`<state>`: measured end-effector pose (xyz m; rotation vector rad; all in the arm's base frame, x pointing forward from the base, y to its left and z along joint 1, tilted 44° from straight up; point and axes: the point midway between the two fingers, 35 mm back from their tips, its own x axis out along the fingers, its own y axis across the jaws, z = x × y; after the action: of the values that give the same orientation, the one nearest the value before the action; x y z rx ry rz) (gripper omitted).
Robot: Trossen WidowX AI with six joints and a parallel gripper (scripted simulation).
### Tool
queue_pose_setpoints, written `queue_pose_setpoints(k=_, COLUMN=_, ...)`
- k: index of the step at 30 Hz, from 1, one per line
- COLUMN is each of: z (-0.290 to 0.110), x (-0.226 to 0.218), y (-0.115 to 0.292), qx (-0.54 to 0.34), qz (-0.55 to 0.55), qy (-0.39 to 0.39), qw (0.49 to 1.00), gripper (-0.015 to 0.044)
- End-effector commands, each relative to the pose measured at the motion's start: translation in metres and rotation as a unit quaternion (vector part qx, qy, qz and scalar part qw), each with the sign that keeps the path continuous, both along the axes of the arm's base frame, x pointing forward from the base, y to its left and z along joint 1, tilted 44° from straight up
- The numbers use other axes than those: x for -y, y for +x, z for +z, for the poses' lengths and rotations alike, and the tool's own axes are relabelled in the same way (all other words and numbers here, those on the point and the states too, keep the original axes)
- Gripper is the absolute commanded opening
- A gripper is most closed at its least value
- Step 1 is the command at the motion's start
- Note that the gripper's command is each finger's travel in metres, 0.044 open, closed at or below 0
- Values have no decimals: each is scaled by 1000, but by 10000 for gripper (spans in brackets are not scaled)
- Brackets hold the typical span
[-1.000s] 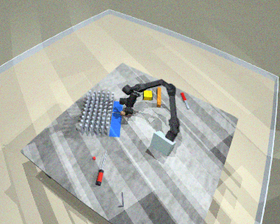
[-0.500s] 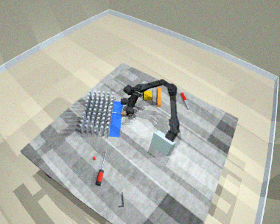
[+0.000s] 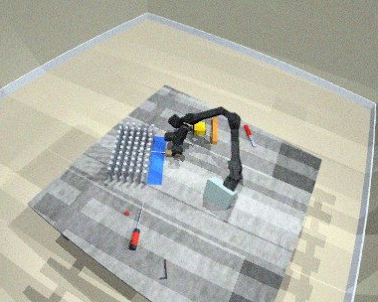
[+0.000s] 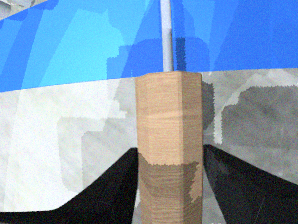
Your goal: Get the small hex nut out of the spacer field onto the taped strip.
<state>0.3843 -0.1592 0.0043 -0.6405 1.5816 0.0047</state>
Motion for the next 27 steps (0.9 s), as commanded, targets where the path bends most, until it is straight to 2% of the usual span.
queue_pose_setpoints(k=1, z=2, x=0, y=-3, qx=0, qz=2, qy=1, qw=1000, gripper=0)
queue_pose_setpoints(k=27, z=8, x=5, y=-18, qx=-1, qz=1, qy=0, qw=1000, gripper=0)
